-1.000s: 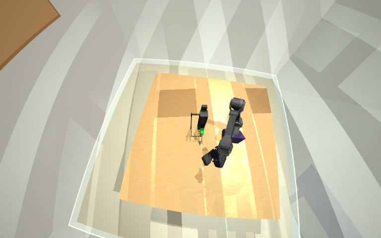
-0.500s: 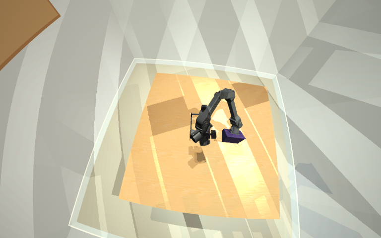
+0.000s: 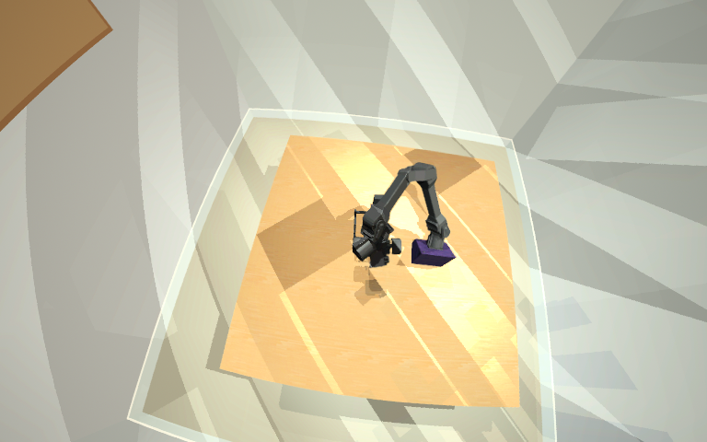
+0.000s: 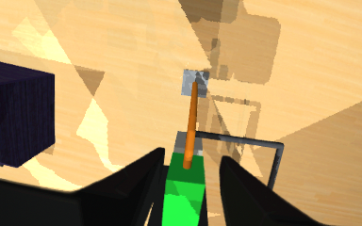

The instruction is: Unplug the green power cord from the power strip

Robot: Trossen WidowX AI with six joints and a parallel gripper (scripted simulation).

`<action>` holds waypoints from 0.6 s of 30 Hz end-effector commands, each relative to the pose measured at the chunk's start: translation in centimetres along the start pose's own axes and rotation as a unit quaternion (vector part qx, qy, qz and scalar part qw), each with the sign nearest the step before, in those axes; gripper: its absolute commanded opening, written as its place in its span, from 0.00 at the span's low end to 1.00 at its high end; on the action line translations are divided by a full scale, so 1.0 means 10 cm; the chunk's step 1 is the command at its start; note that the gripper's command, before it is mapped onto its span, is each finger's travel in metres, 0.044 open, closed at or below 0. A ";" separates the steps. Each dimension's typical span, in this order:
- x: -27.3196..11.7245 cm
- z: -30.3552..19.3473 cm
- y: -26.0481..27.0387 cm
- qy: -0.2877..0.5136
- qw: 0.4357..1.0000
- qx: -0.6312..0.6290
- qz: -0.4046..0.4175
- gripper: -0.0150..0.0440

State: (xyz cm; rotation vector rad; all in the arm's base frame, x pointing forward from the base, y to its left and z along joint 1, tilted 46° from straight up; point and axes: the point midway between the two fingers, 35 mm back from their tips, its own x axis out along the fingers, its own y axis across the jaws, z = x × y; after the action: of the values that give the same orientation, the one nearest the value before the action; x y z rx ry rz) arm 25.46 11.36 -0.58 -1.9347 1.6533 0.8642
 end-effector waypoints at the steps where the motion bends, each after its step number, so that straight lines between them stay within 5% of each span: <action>1: -0.01 -0.07 0.00 0.002 1.000 -0.003 -0.001 0.53; 18: 0.01 -0.30 0.02 0.003 1.000 -0.003 -0.001 0.53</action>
State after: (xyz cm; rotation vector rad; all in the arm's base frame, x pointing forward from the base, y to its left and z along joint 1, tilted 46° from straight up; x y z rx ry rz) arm 25.80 9.40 1.35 -1.9349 1.6552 0.8615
